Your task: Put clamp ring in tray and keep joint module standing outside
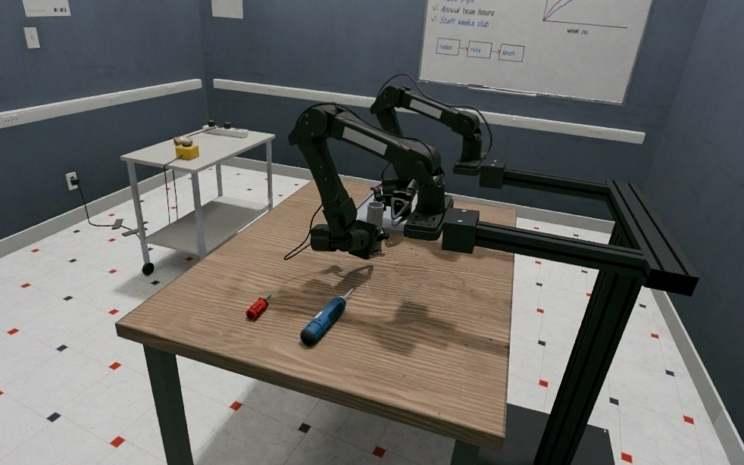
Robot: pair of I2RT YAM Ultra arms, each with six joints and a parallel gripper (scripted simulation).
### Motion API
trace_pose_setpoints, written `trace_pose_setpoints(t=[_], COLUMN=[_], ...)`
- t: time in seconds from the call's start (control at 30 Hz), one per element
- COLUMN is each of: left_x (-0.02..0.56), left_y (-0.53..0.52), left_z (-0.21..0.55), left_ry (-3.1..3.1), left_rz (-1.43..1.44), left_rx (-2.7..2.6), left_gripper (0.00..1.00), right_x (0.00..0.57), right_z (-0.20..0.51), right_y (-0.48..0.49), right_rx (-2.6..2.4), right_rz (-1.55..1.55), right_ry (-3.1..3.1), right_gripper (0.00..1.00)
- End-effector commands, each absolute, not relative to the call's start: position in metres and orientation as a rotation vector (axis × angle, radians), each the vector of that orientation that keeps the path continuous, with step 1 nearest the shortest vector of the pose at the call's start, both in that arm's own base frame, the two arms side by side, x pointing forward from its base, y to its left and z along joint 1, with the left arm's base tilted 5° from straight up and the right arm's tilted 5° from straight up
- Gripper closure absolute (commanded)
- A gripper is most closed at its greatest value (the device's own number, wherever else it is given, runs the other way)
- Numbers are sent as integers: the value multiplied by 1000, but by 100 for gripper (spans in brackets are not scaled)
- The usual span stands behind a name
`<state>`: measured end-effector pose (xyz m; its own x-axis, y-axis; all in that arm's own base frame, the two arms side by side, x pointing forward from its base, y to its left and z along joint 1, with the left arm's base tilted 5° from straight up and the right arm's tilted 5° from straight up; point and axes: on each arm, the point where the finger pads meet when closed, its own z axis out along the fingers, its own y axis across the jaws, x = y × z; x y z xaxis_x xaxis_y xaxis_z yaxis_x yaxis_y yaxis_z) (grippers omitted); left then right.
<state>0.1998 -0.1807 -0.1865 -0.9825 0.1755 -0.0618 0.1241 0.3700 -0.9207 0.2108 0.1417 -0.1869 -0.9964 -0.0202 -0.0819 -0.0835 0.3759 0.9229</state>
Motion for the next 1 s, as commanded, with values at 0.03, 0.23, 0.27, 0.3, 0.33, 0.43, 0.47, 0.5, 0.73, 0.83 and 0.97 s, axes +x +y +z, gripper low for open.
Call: trace_pose_setpoints(t=[0.03, 0.23, 0.27, 0.3, 0.33, 0.43, 0.47, 0.5, 0.73, 0.83, 0.97], left_x=[202, 202, 202, 202, 202, 202, 202, 202, 202, 202, 202], left_y=[-182, -182, -182, -182, -182, -182, -182, -182, -182, -182, -182], left_z=[-184, -184, -184, -184, -184, -184, -184, -184, -184, -184, -184], left_ry=[-2565, -2565, -2565, -2565, -2565, -2565, -2565, -2565, -2565, -2565, -2565], left_rz=[1727, 1727, 1727, 1727, 1727, 1727, 1727, 1727, 1727, 1727, 1727], left_rx=[-305, -305, -305, -305, -305, -305, -305, -305, -305, -305, -305], left_gripper=[70, 70, 70, 70, 70, 70, 70, 70, 70, 70, 70], right_x=[209, 210, 209, 209, 209, 209, 210, 210, 214, 216, 216], right_z=[-176, -175, -175, -175, -175, -175, -175, -175, -175, -175, -175], right_y=[147, 147, 147, 147, 147, 146, 146, 146, 146, 145, 145], right_rx=[-107, -104, -101, -100, -99, -96, -97, -96, -107, -114, -114], right_rz=[1743, 1741, 1742, 1742, 1742, 1741, 1741, 1740, 1734, 1730, 1730], right_ry=[2540, 2542, 2544, 2544, 2545, 2544, 2544, 2543, 2534, 2529, 2529], right_gripper=[70, 70, 70, 70, 70, 70, 70, 70, 70, 70, 70])
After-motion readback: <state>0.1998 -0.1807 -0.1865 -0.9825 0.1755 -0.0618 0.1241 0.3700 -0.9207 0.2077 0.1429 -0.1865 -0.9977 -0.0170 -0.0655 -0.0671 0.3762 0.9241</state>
